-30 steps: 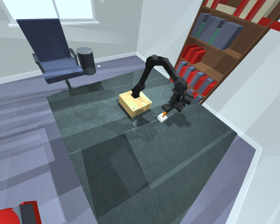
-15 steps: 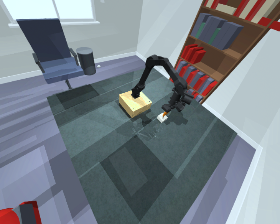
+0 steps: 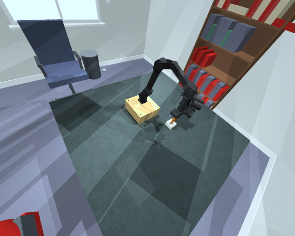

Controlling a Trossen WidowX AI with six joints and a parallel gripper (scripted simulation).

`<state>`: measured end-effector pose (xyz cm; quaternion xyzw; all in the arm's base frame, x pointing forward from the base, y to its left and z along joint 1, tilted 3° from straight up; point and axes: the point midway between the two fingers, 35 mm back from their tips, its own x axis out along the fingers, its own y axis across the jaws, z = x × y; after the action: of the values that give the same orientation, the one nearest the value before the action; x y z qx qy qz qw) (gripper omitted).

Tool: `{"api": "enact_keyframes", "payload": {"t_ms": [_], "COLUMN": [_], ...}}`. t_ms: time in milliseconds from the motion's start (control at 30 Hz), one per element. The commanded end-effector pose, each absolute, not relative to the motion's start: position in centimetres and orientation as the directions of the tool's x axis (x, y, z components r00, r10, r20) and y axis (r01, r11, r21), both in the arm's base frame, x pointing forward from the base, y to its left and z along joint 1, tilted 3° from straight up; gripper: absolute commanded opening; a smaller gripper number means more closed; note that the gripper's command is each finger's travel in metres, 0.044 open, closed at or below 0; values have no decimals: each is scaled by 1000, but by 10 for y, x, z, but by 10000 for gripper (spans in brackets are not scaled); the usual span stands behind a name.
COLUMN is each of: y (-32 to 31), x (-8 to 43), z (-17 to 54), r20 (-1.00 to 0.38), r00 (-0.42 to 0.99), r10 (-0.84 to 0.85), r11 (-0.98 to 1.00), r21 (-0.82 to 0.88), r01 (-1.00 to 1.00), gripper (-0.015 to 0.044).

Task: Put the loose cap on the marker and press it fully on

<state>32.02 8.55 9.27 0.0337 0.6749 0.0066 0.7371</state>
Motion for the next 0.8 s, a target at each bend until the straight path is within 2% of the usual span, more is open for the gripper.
{"api": "enact_keyframes", "payload": {"t_ms": [0,633,667,767], "y": [85,85,86,86], "x": [315,315,320,322], "z": [80,80,95,124], "r20": [-998,-998,-994,-994], "r00": [46,46,88,88], "r10": [47,47,58,58], "r11": [998,998,998,998], "r21": [49,49,61,61], "r01": [41,41,35,35], "gripper": [0,0,0,0]}}
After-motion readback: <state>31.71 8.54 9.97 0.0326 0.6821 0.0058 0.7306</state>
